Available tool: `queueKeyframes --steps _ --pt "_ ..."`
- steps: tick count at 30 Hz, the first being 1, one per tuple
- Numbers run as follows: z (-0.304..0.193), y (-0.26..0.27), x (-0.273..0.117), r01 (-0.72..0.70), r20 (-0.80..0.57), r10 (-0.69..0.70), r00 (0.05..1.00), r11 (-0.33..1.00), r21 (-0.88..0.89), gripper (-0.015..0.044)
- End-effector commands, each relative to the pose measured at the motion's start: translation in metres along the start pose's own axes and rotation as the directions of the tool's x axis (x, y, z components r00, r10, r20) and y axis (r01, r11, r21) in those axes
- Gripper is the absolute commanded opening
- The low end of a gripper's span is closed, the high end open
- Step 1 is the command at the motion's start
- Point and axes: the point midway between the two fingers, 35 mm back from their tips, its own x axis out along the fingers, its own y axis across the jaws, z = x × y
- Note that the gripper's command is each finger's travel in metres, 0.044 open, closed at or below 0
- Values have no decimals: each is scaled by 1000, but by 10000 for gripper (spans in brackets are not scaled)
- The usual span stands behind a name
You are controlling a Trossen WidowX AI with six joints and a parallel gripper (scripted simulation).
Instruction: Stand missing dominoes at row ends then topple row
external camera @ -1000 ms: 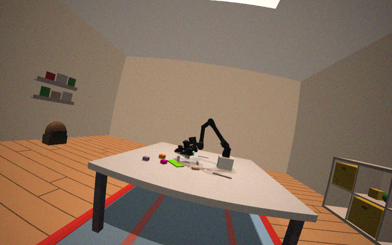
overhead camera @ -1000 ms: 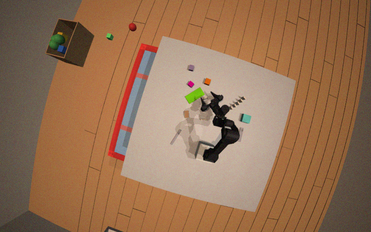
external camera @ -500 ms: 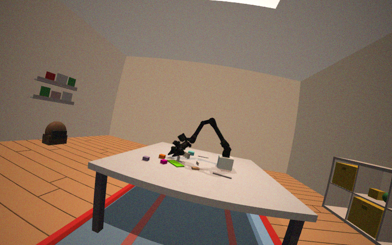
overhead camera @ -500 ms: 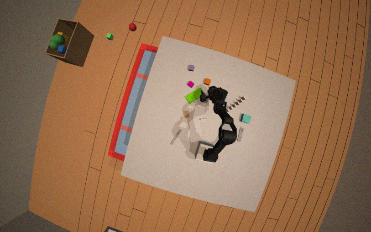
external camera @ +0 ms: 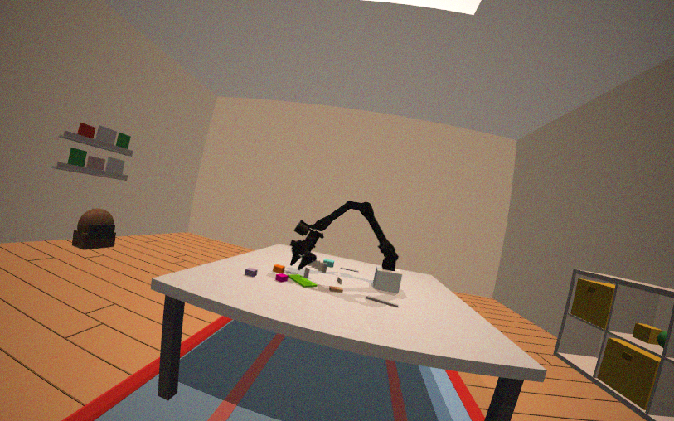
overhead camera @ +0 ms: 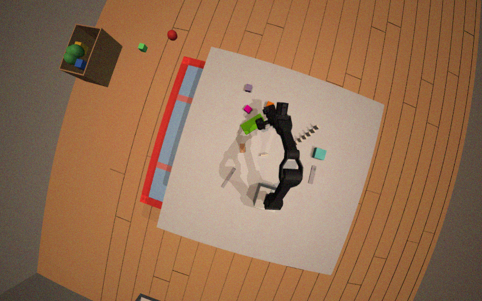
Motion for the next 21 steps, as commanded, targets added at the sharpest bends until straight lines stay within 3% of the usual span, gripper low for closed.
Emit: queueKeyframes --steps 1,4,16,21 --pt "-7 25 -67 1 -367 -58 929 988 -152 440" --pt "-12 30 -78 -16 -427 -60 903 985 -172 440" --pt "-13 31 -79 -18 -430 -60 901 985 -174 440" --pt "-28 28 -44 -18 -430 -60 901 985 -174 440"
